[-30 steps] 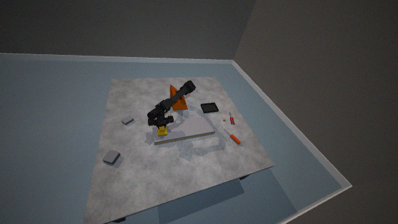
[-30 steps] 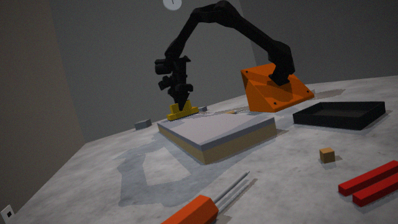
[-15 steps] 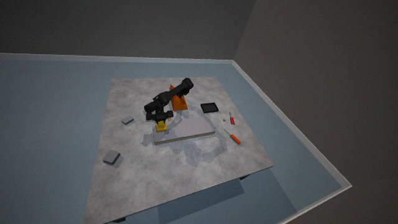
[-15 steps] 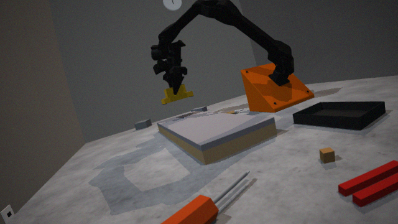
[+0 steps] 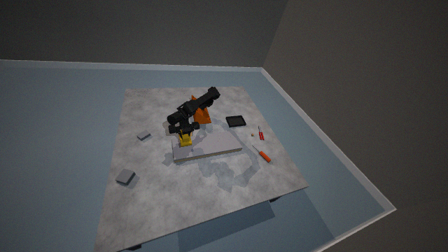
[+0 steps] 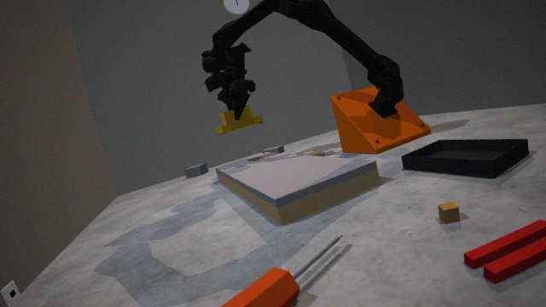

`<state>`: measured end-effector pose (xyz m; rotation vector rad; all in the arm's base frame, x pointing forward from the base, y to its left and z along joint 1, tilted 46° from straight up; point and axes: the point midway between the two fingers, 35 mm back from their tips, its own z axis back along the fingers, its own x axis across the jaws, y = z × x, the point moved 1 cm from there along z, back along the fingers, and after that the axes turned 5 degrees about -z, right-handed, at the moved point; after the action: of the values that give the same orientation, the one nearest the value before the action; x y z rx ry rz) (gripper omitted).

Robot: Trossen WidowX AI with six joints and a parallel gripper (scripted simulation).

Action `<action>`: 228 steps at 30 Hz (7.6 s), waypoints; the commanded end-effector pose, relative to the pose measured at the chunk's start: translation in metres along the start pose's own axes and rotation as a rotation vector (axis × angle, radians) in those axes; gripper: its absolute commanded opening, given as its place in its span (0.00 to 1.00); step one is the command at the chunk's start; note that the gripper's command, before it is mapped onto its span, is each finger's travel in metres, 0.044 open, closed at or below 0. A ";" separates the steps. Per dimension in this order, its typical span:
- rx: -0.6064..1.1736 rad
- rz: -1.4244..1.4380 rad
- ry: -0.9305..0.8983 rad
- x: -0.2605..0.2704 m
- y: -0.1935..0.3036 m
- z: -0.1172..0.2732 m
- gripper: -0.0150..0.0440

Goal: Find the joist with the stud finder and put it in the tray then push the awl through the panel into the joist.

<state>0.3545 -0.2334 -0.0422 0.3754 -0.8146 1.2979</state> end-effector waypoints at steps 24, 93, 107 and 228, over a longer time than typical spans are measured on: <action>0.010 0.421 -0.023 0.193 -0.031 0.002 0.25; -0.017 1.440 -0.437 0.495 0.231 0.029 0.25; -0.005 1.448 -0.434 0.493 0.233 0.016 0.25; 0.211 0.539 -0.008 0.269 0.098 -0.064 1.00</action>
<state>0.2876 0.0551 0.1228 0.2739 -0.9168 2.0346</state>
